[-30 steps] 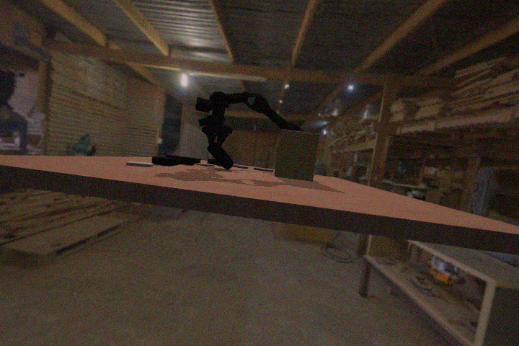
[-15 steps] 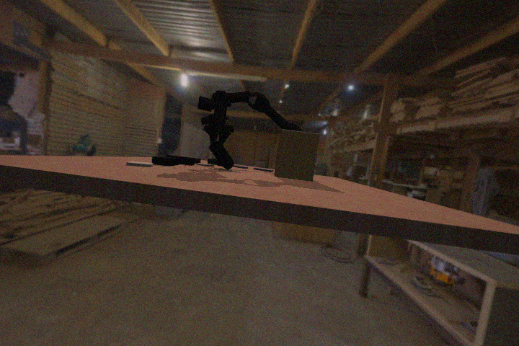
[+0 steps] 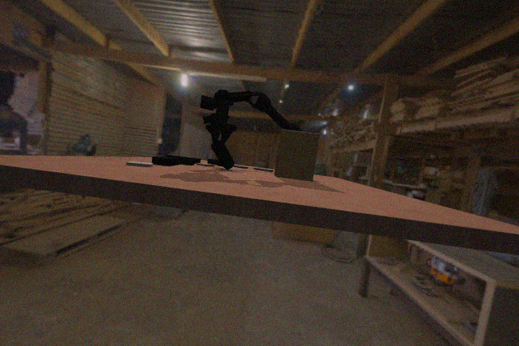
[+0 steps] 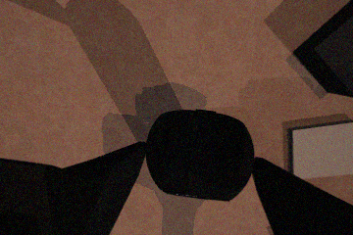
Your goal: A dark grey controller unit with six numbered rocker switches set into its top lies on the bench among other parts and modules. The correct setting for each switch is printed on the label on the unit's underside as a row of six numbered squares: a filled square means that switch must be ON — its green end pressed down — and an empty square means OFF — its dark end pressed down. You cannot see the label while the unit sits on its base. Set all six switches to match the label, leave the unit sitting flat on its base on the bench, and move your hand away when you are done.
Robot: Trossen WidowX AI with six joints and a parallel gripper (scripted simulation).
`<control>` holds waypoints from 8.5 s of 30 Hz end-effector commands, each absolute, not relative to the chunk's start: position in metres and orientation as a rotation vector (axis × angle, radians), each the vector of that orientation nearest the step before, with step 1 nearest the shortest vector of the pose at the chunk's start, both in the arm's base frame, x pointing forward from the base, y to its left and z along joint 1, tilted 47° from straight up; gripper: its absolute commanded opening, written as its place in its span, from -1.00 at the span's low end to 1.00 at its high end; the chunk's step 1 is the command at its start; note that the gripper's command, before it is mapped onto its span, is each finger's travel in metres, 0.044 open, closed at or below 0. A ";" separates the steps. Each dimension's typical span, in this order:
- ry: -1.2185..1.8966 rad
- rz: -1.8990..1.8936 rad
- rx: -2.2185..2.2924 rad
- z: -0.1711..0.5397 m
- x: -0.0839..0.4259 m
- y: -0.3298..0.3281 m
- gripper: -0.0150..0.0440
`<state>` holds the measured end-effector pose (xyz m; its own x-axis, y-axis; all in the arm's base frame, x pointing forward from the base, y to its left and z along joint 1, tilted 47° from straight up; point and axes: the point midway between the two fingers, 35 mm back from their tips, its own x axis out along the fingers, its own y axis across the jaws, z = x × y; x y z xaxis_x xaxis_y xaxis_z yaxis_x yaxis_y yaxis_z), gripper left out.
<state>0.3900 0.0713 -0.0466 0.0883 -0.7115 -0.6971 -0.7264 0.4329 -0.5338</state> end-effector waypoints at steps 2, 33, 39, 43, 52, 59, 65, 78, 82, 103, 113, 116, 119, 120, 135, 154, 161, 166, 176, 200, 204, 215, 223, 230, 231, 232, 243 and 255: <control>1.639 0.015 -1.287 -0.043 0.384 0.067 0.65; 1.640 0.015 -1.288 -0.026 0.367 0.060 0.65; 1.640 0.015 -1.288 -0.024 0.364 0.058 0.65; 1.641 0.015 -1.288 -0.022 0.362 0.057 0.65; 1.641 0.015 -1.288 -0.017 0.356 0.053 0.65; 1.641 0.015 -1.289 -0.014 0.353 0.051 0.65; 1.642 0.015 -1.289 -0.012 0.350 0.049 0.65; 1.642 0.015 -1.289 -0.009 0.348 0.050 0.65; 1.642 0.016 -1.289 -0.004 0.345 0.050 0.65; 1.643 0.016 -1.289 0.006 0.333 0.041 0.65; 1.643 0.016 -1.290 0.009 0.327 0.037 0.65; 1.643 0.016 -1.290 0.010 0.326 0.035 0.65; 1.643 0.016 -1.290 0.012 0.324 0.034 0.65; 1.643 0.016 -1.290 0.012 0.324 0.033 0.65; 1.644 0.016 -1.290 0.017 0.315 0.026 0.65; 1.645 0.015 -1.291 0.023 0.305 0.015 0.65; 1.645 0.015 -1.291 0.024 0.302 0.011 0.65; 1.645 0.015 -1.291 0.026 0.299 0.008 0.65; 1.646 0.015 -1.292 0.028 0.294 0.003 0.65; 1.646 0.015 -1.293 0.032 0.282 -0.012 0.65; 1.646 0.015 -1.293 0.033 0.280 -0.014 0.65; 1.647 0.015 -1.293 0.034 0.275 -0.021 0.65; 1.647 0.015 -1.294 0.035 0.272 -0.027 0.65; 1.647 0.014 -1.294 0.036 0.269 -0.031 0.65; 1.647 0.014 -1.294 0.036 0.268 -0.032 0.65; 1.647 0.014 -1.294 0.036 0.268 -0.032 0.65; 1.648 0.014 -1.294 0.036 0.264 -0.040 0.65; 1.648 0.014 -1.295 0.036 0.259 -0.048 0.65</control>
<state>0.2618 -0.0440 0.0414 0.0826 -0.7293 -0.6792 -0.7342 0.4164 -0.5363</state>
